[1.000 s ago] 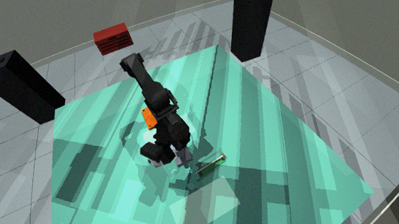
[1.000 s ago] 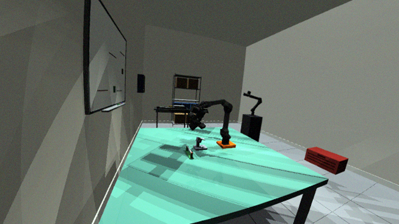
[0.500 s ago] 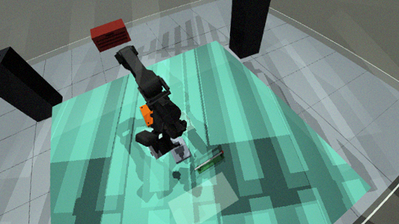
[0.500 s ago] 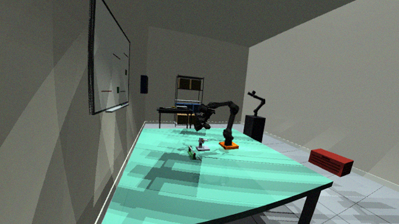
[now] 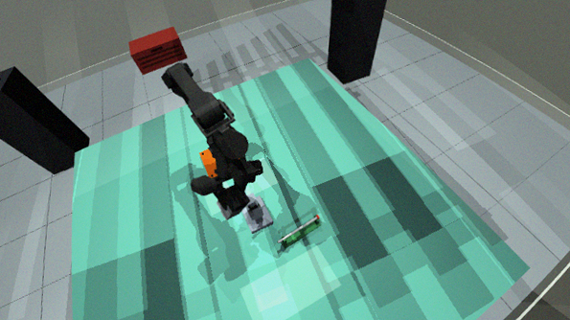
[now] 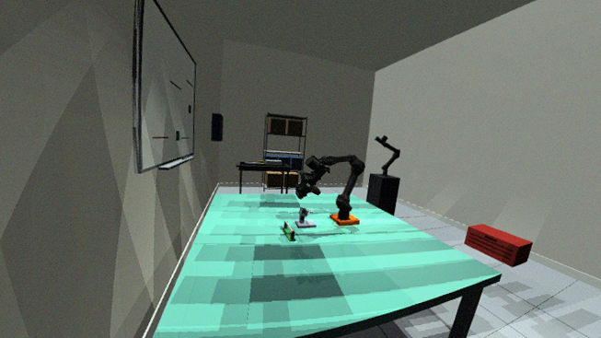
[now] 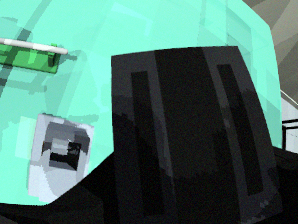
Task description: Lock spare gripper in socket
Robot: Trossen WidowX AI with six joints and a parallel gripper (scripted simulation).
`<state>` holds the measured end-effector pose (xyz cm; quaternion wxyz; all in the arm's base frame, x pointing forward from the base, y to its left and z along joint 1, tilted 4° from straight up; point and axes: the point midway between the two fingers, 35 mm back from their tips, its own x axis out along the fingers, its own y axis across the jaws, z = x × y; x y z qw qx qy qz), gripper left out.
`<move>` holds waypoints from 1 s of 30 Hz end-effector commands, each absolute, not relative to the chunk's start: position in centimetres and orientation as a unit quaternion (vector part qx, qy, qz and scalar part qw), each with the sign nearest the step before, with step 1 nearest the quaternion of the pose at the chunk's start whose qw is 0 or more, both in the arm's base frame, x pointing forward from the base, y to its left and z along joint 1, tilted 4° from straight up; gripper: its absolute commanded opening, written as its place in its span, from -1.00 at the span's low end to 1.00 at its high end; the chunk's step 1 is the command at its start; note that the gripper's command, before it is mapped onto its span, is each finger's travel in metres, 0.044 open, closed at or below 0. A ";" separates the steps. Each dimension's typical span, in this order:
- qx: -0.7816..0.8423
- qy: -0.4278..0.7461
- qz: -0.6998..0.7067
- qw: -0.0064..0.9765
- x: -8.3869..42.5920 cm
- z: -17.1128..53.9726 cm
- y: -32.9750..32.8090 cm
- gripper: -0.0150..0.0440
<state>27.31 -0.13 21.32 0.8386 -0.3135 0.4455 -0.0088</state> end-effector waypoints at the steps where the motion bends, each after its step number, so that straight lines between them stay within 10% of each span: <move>1: -0.284 0.415 -0.013 0.864 26.8 21.9 0.2 -0.49; 30: -0.107 0.292 0.004 0.950 23.4 21.2 2.2 -0.49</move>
